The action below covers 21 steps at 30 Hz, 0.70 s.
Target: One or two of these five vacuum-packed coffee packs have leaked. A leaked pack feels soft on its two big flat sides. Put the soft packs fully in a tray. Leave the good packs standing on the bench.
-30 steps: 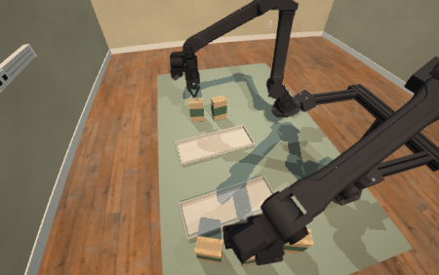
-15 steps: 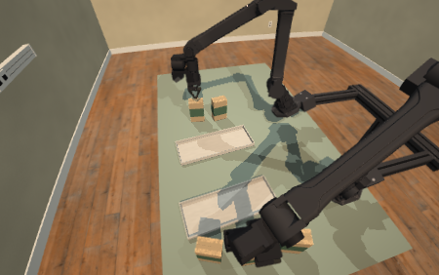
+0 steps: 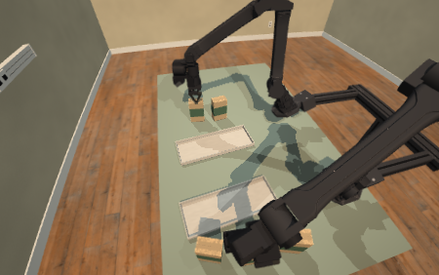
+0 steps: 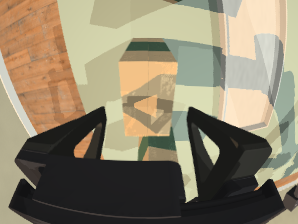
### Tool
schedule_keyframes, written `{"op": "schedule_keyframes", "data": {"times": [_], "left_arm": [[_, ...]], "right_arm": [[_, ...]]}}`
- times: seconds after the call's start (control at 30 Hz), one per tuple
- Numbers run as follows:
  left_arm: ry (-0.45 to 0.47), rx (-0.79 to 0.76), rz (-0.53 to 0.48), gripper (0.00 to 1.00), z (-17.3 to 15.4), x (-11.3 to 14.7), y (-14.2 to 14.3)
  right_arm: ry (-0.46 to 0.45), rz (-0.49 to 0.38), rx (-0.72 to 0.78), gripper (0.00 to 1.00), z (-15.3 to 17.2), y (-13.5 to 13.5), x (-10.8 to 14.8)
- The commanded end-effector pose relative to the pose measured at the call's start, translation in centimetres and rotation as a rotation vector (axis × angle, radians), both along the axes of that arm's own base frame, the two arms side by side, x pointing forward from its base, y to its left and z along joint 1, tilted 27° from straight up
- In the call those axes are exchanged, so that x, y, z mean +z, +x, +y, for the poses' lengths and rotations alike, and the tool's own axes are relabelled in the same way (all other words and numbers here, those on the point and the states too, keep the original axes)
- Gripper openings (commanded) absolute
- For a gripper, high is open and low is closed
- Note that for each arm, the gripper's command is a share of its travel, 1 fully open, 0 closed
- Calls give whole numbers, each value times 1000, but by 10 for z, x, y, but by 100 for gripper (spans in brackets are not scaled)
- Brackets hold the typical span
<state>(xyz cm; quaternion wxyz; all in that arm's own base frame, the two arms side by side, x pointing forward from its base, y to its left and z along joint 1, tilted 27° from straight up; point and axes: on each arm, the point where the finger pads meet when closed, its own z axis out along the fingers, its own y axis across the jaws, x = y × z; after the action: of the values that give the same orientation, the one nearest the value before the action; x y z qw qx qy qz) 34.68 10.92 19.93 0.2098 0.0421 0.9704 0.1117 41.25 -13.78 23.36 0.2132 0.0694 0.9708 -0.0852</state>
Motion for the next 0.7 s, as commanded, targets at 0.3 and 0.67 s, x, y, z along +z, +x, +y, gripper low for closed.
{"op": "schedule_keyframes", "data": {"times": [0.3,0.67], "left_arm": [[1,-1,8,76,7,-13,5],[1,-1,8,76,9,-24,10]], "right_arm": [[-3,-9,-3,76,-7,6,-7],[-11,-34,-3,76,-10,12,-5]]}}
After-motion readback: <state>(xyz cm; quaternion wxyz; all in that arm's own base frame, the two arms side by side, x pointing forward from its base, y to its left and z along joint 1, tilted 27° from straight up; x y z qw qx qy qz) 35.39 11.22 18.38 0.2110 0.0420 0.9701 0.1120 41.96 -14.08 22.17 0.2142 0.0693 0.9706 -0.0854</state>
